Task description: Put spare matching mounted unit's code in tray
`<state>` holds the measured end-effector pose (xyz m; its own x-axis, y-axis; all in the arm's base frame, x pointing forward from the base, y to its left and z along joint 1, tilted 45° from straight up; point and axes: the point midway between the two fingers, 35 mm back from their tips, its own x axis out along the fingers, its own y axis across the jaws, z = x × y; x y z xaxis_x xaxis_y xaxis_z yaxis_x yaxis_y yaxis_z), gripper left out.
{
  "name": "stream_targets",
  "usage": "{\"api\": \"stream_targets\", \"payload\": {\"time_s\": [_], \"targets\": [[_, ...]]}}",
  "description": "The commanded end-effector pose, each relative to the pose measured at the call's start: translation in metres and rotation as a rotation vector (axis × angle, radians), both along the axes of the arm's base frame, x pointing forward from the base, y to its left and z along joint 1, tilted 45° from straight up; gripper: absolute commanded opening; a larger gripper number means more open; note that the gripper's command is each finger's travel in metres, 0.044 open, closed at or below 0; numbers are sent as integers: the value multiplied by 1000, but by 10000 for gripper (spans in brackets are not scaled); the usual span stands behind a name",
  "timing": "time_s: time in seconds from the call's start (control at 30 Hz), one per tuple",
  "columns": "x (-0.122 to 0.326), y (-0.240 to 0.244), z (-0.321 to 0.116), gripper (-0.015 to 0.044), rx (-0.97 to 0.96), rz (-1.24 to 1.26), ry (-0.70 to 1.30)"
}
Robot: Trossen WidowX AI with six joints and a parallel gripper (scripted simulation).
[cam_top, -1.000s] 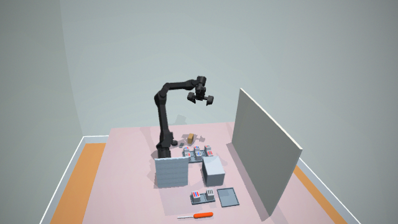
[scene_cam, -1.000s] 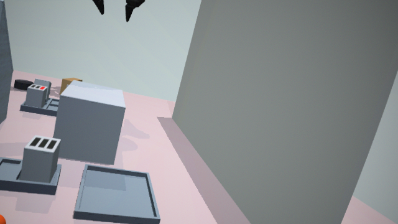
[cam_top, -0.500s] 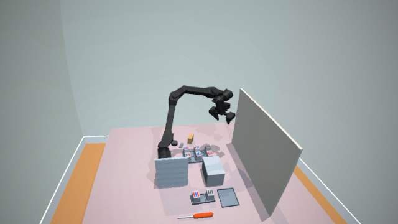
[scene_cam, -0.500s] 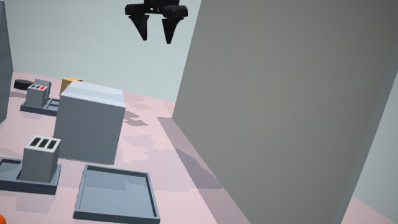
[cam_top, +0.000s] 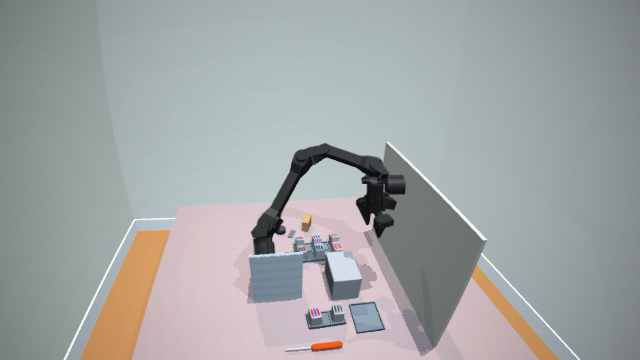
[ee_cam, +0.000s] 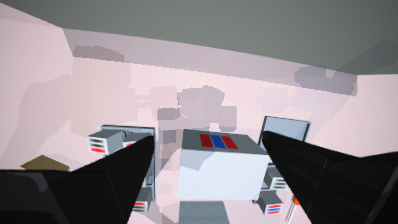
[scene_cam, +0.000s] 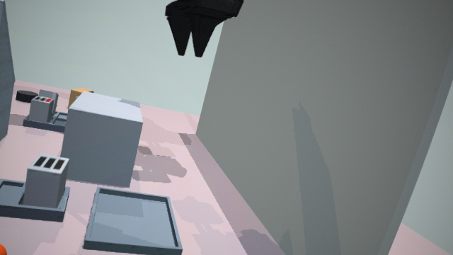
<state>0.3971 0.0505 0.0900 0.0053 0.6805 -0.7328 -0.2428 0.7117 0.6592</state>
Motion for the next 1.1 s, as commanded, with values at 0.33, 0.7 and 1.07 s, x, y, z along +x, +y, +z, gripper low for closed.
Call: {"api": "stream_targets", "payload": {"time_s": [0.33,0.7,1.07], "targets": [[-24,-44,-45,440,16,-48,185],[-28,-52,-53,440,9,-91,222],[-136,-137,-159,440,-59,-735,792]]}}
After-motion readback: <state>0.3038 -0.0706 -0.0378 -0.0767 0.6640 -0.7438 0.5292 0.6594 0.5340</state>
